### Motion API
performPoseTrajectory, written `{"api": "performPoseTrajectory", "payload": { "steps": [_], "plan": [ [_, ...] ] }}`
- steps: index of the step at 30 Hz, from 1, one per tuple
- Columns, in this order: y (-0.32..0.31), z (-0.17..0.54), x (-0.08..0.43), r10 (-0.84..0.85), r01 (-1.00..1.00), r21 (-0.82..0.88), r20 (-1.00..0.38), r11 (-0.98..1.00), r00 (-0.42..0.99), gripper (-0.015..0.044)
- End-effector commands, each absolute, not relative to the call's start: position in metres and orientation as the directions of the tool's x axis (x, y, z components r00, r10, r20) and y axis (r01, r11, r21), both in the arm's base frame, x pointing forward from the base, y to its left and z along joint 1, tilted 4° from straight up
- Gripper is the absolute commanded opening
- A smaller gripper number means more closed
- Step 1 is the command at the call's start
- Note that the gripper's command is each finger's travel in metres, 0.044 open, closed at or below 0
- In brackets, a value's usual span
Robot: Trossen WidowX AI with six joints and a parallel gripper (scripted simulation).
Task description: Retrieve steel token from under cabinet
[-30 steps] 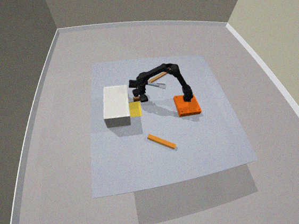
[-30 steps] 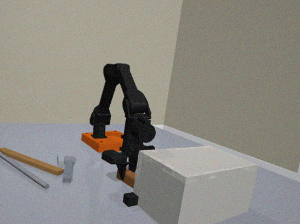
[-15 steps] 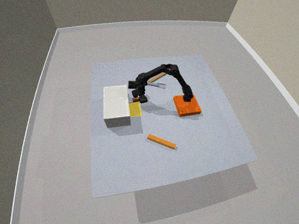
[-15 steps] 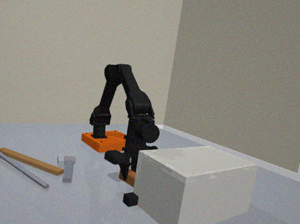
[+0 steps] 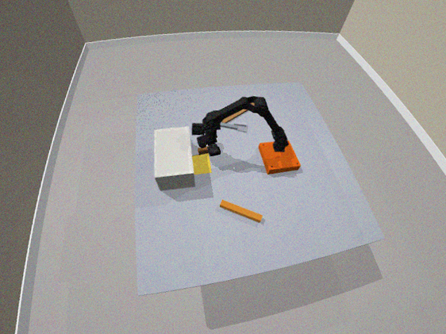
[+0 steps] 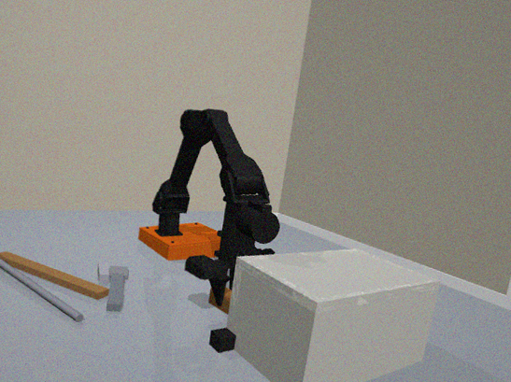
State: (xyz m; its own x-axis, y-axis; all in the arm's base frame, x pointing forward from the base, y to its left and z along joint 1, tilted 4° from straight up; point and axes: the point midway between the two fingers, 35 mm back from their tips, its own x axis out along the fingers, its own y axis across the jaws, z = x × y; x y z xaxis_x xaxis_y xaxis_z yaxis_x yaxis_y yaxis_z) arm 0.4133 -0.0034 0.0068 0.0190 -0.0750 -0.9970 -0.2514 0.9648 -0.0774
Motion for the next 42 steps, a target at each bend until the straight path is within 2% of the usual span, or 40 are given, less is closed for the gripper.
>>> {"api": "performPoseTrajectory", "payload": {
  "steps": [1, 42],
  "plan": [
    [0.005, 0.005, 0.411, -0.065, -0.258, -0.067, -0.998, 0.964, 0.016, 0.0000],
    [0.043, 0.002, 0.400, -0.062, -0.259, -0.064, -0.998, 0.964, 0.015, 0.0000]
  ]
}}
